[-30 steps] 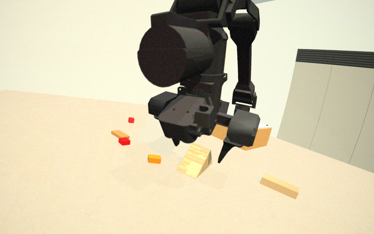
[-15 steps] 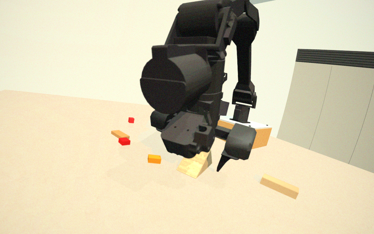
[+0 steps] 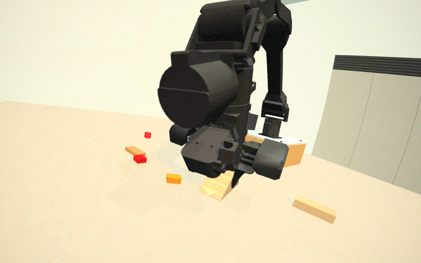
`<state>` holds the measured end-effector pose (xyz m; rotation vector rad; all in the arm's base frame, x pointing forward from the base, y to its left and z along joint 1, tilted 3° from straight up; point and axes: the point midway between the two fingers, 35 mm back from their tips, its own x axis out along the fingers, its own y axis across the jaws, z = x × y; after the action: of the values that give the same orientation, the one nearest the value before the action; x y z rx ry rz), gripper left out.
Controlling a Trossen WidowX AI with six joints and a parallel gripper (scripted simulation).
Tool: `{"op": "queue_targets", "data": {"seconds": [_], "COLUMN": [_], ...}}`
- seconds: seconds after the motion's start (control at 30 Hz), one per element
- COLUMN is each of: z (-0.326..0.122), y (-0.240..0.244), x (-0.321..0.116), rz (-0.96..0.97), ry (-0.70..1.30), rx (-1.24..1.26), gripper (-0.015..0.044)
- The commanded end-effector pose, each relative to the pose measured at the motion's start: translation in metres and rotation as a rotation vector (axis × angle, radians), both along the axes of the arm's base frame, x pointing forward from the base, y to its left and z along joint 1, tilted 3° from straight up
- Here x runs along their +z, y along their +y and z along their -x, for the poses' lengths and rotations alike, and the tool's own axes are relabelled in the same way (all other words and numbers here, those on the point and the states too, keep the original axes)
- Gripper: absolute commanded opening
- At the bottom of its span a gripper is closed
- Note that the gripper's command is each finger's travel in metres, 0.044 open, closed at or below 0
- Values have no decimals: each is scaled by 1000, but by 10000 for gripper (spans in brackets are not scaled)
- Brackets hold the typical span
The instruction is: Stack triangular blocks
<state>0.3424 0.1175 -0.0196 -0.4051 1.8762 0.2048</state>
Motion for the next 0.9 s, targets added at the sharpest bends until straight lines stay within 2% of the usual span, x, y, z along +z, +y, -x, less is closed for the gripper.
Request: {"op": "queue_targets", "data": {"seconds": [0.0, 0.03, 0.17, 0.2, 0.87], "z": [0, 0, 0, 0, 6], "y": [0, 0, 0, 0, 4], "x": [0, 0, 1, 3, 97], "rz": [1, 1, 1, 0, -1], "ry": [-1, -1, -1, -1, 0], "rx": [0, 0, 0, 0, 0], "gripper": [118, 111, 6, 0, 0]}}
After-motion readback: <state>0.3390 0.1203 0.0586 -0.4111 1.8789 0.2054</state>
